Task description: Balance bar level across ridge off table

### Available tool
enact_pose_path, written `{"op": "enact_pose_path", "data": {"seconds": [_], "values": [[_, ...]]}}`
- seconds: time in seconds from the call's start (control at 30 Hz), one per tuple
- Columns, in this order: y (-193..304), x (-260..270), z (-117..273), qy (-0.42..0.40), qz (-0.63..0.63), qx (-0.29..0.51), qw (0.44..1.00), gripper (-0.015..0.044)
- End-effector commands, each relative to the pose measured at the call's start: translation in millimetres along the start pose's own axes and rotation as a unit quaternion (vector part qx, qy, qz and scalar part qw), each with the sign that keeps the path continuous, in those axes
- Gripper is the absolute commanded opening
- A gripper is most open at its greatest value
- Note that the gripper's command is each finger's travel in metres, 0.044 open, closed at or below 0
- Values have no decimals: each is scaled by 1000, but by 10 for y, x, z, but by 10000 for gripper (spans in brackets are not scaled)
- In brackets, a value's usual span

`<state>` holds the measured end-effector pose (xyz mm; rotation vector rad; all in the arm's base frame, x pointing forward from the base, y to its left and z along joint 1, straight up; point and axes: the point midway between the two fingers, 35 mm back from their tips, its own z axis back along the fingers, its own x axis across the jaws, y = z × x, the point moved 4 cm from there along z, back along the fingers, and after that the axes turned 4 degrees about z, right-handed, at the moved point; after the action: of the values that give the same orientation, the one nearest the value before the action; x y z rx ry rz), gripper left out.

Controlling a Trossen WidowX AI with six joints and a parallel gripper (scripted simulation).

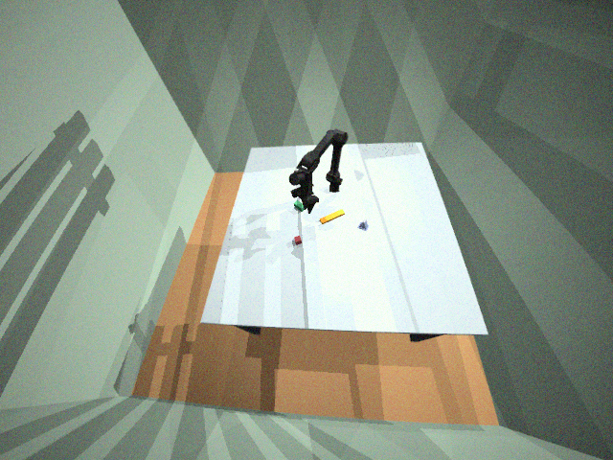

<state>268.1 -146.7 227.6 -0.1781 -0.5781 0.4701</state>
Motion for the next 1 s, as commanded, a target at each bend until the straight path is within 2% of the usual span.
{"op": "enact_pose_path", "data": {"seconds": [0.0,0.53,0.83,0.97], "values": [[172,16,-120,31,-6,33,999,315],[836,50,-388,156,12,125,980,315],[1180,21,-444,232,39,154,960,315],[1204,17,-446,238,42,156,958,315]]}}
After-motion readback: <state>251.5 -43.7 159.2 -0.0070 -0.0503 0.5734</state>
